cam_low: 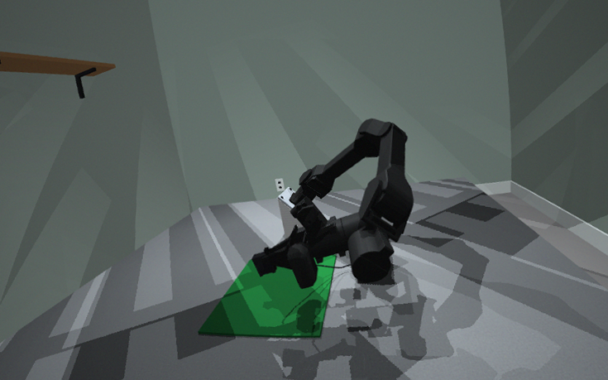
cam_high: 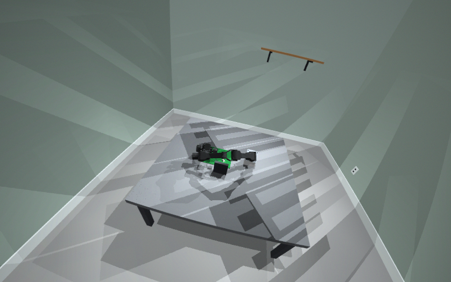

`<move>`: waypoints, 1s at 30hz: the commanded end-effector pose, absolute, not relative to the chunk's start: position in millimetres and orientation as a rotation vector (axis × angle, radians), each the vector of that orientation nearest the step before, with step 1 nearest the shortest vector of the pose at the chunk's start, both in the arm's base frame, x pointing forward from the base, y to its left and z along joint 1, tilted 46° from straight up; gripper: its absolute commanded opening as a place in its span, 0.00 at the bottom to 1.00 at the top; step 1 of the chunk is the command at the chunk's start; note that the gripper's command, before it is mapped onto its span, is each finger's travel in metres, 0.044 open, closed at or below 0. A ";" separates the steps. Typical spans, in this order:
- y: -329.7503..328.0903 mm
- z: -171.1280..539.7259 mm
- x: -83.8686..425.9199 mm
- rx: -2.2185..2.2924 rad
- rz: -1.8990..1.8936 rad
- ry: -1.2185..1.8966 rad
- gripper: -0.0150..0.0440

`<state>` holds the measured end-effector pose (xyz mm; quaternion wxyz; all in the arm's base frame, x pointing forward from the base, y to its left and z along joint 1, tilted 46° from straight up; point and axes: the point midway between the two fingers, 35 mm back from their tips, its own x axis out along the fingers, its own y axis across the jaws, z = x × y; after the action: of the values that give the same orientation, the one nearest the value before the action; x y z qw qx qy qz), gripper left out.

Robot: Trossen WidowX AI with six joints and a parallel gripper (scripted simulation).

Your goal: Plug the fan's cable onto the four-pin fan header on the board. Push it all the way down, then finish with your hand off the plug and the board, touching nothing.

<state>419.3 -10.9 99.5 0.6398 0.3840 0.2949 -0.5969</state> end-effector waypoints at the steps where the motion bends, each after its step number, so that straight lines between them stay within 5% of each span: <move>1: -13.4 102.0 419.0 0.875 -1.361 0.673 0.25; 30: -6.0 92.2 419.1 0.881 -1.363 0.669 0.25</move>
<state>420.2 -8.6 96.0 0.6395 0.3870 0.2925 -0.5964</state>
